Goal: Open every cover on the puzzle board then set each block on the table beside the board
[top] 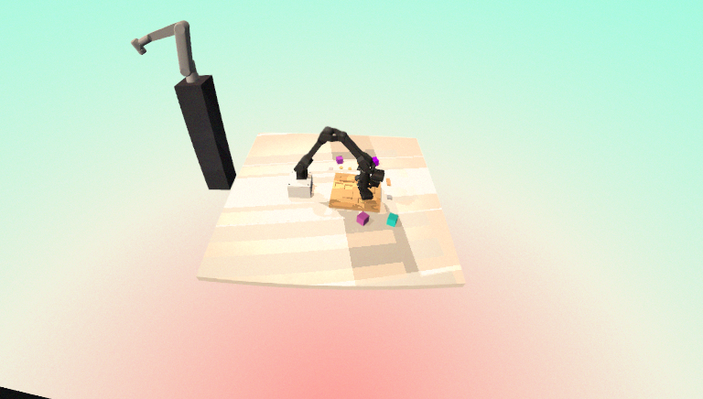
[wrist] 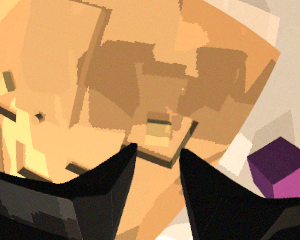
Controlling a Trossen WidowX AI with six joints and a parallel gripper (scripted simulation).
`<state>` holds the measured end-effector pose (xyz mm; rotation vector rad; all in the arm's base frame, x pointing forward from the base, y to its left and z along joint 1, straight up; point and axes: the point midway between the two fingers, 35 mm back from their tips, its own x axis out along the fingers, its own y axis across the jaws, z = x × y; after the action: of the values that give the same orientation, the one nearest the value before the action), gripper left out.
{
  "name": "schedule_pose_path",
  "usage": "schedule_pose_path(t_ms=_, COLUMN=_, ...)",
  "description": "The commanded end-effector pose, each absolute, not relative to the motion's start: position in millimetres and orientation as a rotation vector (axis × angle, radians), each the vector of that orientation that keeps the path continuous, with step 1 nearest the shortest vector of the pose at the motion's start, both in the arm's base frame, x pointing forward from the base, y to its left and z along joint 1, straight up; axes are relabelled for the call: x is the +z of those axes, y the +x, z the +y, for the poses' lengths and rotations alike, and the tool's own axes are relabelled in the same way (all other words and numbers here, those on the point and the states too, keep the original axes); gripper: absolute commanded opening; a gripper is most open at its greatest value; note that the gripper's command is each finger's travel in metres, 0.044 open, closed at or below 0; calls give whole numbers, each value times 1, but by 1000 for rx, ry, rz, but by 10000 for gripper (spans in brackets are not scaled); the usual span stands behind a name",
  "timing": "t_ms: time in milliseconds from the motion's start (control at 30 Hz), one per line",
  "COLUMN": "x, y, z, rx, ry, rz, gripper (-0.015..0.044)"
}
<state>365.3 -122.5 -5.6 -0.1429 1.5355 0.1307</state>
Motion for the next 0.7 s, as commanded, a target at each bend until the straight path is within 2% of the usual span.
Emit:
schedule_pose_path(t_ms=0, x=-9, y=365, z=-122, rx=132, ry=-145, rz=1537, gripper=144)
schedule_pose_path(t_ms=667, x=-27, y=366, z=-123, rx=132, ry=-145, rz=1537, gripper=144)
